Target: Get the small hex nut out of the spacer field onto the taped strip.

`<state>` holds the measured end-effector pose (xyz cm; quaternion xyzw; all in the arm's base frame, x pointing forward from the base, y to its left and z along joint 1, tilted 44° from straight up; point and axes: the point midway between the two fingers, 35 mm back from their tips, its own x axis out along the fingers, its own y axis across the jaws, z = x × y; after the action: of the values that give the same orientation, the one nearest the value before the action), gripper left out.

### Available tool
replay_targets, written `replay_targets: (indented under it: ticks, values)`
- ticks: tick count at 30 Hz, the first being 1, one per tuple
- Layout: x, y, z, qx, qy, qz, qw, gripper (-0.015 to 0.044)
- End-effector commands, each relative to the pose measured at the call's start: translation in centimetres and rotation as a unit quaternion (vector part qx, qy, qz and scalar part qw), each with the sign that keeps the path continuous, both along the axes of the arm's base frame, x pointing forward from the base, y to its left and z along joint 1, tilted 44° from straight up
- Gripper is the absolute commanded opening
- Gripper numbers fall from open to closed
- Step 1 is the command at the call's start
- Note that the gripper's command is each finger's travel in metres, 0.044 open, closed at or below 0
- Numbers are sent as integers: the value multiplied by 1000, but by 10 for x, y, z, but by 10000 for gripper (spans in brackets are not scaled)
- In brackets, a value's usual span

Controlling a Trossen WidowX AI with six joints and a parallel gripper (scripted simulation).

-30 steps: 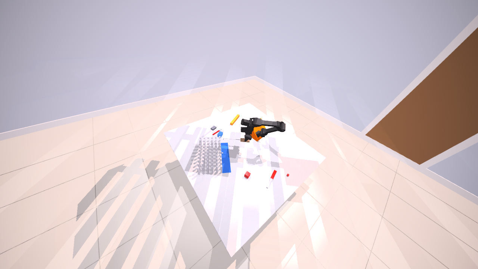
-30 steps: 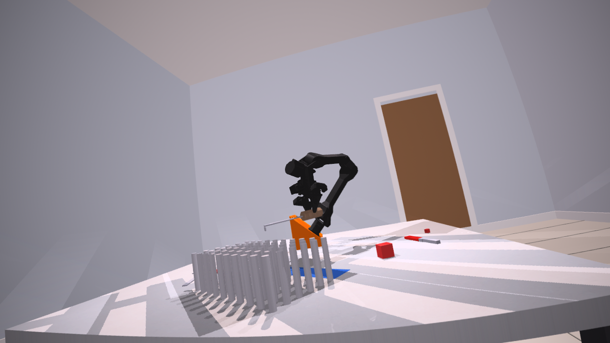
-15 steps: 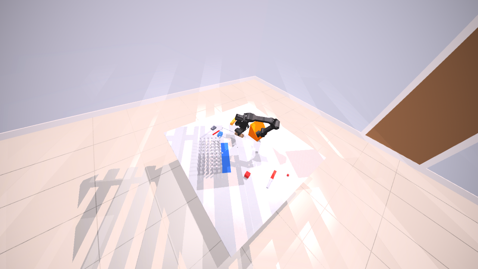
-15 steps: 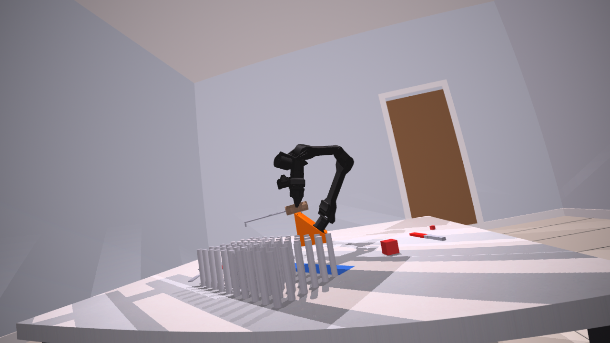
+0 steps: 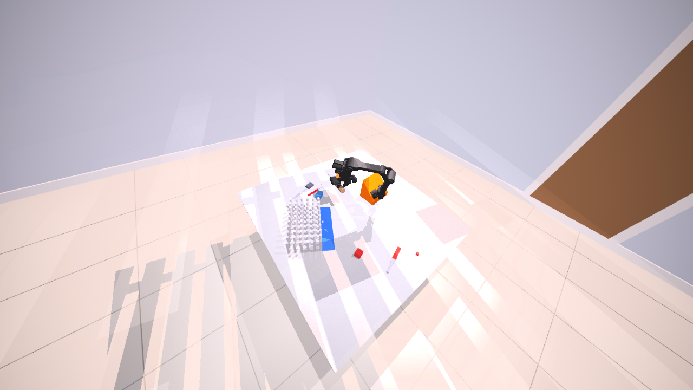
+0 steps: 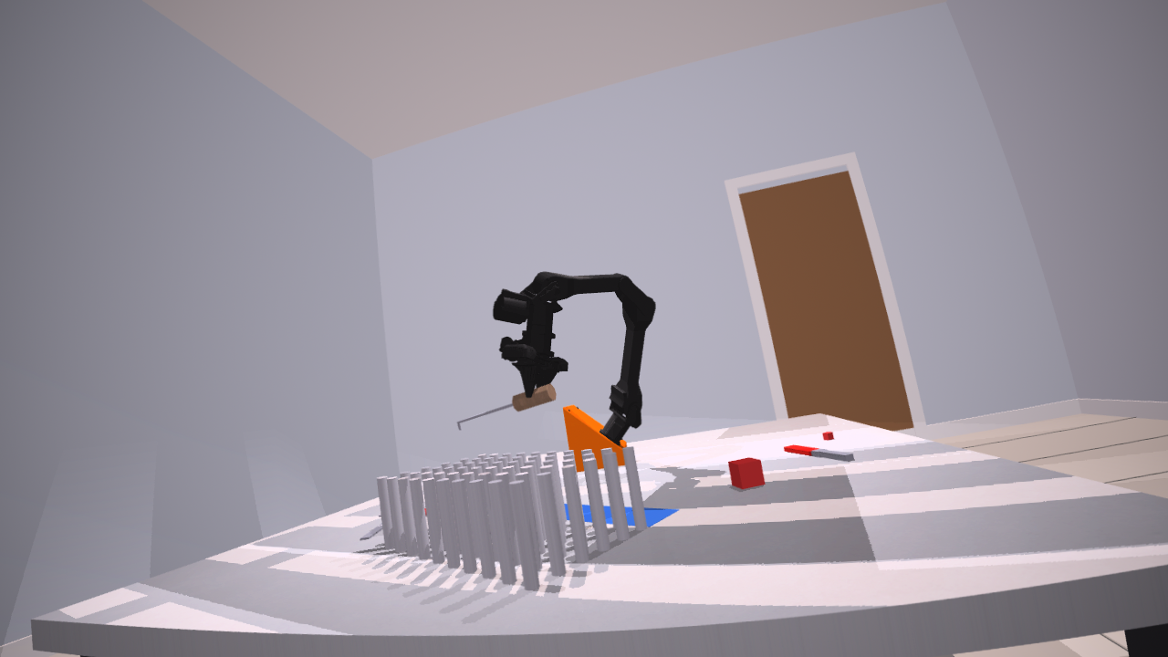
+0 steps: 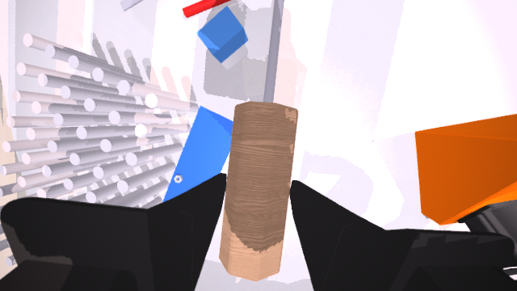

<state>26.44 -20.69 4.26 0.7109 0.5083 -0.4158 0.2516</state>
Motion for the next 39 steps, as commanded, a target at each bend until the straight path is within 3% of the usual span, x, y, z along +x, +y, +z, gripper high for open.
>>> replay_targets:
  ticks: [1,20,39]
  values:
    - [-3,-19,-12,-2,53,-50,997,0]
    - [-32,-85,-76,-20,270,-256,928,0]
    - [-72,-132,-142,-65,445,-453,770,0]
